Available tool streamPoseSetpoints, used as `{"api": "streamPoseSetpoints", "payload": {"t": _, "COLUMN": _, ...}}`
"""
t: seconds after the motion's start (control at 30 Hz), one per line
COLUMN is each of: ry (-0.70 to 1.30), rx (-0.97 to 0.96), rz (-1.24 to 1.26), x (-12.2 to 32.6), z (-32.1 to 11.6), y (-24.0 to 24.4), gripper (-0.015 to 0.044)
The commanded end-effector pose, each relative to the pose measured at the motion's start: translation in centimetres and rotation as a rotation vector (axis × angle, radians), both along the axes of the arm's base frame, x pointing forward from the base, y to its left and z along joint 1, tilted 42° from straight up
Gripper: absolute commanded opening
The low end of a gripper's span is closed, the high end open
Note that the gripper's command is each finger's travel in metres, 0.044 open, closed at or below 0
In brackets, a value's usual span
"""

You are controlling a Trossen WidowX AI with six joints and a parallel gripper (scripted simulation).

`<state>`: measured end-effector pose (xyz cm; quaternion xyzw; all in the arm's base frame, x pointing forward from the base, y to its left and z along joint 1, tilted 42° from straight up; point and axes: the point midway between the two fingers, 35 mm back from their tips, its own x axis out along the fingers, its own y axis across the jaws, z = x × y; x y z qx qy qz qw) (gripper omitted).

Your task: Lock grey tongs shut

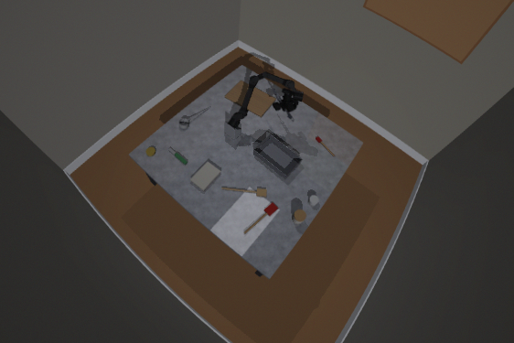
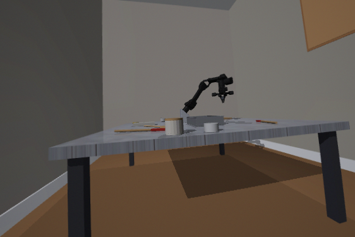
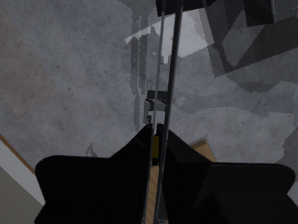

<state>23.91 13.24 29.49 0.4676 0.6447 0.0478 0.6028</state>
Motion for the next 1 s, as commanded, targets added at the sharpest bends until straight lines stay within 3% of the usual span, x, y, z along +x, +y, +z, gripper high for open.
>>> {"api": "streamPoseSetpoints", "payload": {"t": 0.0, "ry": 0.012, "rx": -0.009, "rz": 0.004, "x": -0.4, "z": -0.3, "y": 0.3, "gripper": -0.0150}}
{"api": "streamPoseSetpoints", "payload": {"t": 0.97, "ry": -0.015, "rx": -0.204, "rz": 0.198, "x": -7.1, "z": -1.2, "y": 6.8, "gripper": -0.0150}}
